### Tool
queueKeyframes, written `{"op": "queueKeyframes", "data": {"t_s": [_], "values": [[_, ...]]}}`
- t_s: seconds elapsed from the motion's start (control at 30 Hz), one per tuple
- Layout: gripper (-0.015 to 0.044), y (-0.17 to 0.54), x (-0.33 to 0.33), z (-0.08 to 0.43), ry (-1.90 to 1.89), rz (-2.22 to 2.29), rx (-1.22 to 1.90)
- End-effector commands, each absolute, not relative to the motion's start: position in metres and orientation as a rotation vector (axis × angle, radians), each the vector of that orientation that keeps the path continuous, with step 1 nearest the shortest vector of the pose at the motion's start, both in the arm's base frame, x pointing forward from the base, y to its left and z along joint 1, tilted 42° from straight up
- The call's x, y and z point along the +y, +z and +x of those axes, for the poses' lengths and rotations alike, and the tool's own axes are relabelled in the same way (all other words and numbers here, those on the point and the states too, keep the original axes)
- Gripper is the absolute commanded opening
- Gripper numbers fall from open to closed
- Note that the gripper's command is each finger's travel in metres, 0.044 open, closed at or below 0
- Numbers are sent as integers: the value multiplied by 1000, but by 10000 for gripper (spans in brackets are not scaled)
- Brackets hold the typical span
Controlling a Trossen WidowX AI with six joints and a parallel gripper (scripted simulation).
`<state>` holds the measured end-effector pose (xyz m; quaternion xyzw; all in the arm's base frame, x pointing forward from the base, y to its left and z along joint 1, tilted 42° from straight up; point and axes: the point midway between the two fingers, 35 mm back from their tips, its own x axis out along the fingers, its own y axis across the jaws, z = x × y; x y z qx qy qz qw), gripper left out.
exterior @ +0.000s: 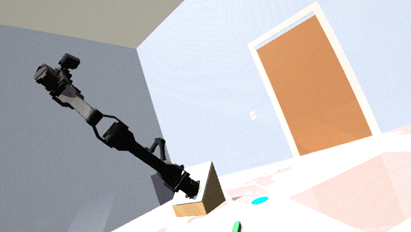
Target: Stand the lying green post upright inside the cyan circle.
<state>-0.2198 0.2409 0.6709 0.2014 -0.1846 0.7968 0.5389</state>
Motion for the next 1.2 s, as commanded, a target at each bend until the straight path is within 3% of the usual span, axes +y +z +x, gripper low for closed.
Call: {"op": "queueKeyframes", "data": {"t_s": [0.0,0.63,1.17], "values": [[233,648,278,-204,1821,384,-379],[233,538,399,-71,1411,87,-62],[233,442,414,95,948,-13,225]]}}
